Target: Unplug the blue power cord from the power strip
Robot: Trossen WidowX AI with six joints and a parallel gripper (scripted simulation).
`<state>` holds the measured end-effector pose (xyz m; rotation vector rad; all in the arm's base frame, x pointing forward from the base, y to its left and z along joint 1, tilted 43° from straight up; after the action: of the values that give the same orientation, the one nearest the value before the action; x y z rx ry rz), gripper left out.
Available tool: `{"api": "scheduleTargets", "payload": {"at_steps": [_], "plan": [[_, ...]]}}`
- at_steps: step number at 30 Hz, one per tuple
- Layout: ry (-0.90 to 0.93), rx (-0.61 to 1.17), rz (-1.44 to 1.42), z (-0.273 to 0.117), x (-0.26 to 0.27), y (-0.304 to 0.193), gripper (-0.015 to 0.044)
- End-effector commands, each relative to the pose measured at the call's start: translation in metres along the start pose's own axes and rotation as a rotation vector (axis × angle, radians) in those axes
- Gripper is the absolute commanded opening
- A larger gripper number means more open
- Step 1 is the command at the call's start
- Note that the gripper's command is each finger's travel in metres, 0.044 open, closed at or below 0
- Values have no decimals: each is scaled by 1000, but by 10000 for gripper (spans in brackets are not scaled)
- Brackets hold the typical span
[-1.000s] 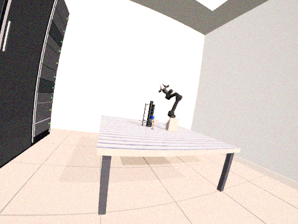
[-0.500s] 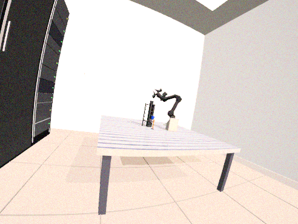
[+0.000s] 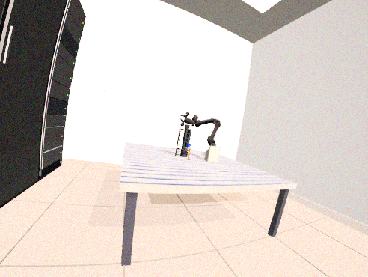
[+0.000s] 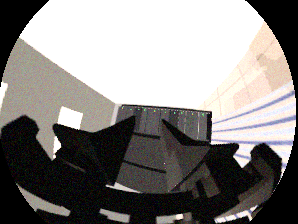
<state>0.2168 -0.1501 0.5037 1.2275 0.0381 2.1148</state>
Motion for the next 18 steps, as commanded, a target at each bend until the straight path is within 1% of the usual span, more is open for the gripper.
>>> {"api": "scheduleTargets", "payload": {"at_steps": [1, 5, 10, 18], "plan": [[-110, 55, -77, 14, -29, -25, 160], [-219, 140, -167, 23, -58, -56, 160], [-323, 288, -304, 28, -86, -104, 160], [-440, 606, -579, 16, -125, -191, 160]]}}
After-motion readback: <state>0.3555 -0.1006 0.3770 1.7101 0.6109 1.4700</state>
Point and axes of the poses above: the point midway between the two fingers, 35 mm back from their tips, its own z axis out along the fingers, its own x axis across the jaws, y = z × x, the point moved 5 cm from there along -z, back along the fingers, and after that the axes turned 11 degrees about z, right-handed, at the moved point
